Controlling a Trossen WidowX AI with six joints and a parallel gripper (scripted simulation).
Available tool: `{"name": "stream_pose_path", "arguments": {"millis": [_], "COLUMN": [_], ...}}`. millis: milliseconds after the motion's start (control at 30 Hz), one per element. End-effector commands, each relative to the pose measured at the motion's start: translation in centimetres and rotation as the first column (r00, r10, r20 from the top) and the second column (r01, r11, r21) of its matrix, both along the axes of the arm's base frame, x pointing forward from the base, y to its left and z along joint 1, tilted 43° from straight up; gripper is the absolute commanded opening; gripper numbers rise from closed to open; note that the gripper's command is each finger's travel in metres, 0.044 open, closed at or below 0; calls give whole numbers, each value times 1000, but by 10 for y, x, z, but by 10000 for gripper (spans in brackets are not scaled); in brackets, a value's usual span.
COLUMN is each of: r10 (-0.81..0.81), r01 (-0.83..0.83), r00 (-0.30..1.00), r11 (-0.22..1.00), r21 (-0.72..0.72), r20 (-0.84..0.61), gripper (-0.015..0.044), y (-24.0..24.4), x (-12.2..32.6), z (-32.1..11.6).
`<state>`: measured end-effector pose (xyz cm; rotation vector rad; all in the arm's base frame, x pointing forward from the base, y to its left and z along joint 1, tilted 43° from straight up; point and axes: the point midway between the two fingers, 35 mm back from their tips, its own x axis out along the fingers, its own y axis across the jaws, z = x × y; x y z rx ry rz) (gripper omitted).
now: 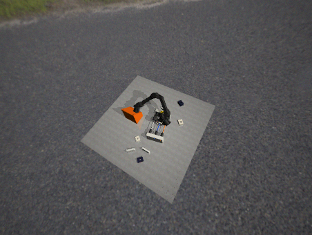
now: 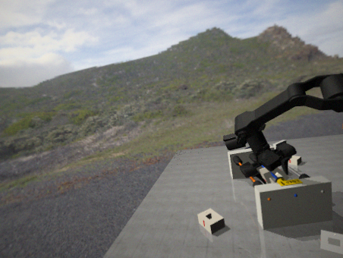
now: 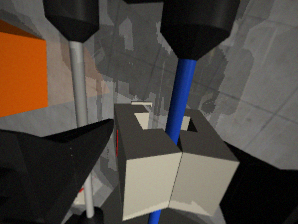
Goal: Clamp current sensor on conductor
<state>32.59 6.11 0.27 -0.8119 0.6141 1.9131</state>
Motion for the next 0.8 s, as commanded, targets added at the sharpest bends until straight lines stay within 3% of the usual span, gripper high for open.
{"name": "stream_pose_path", "arguments": {"millis": [0, 767], "r10": [1, -45], "r01": [-1, 44], "r00": [1000, 998], "r11": [1000, 999], "r21": [-5, 15], "r20": [-6, 42], "gripper": [0, 0], "y": [-1, -2], "x": [-1, 1], "z": [0, 1]}}
